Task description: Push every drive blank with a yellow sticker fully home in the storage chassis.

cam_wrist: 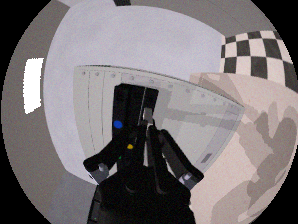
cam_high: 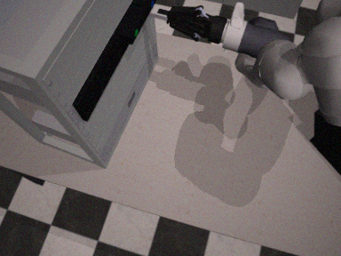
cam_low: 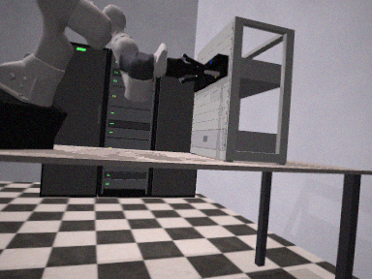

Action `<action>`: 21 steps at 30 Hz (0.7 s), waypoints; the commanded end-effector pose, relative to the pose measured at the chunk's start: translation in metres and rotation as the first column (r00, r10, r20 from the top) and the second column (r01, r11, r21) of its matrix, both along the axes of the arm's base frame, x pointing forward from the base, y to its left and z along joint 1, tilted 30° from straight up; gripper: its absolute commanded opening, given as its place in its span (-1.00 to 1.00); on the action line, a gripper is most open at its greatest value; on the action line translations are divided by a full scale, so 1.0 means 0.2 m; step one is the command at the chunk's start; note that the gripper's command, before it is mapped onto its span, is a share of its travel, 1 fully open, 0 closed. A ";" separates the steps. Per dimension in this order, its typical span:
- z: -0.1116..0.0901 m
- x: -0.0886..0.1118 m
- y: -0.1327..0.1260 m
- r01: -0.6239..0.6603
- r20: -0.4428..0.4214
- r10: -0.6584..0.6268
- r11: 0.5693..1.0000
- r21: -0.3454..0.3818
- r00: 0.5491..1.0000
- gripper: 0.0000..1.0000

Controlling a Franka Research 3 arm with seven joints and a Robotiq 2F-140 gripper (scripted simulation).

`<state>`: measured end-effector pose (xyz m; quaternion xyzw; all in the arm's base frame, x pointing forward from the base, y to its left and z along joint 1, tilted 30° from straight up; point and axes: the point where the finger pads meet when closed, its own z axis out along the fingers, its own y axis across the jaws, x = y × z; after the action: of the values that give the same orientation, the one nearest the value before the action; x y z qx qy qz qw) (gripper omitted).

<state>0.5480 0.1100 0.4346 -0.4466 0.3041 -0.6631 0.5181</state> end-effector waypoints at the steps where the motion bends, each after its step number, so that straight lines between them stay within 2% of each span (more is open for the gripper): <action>1: -0.01 0.01 -0.01 0.009 -0.006 -0.009 1.000 -0.003 1.000 -1.00; 21: 0.00 0.03 -0.01 0.009 -0.006 -0.009 1.000 -0.003 1.000 -1.00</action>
<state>0.5508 0.1102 0.4359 -0.4470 0.3039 -0.6629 0.5180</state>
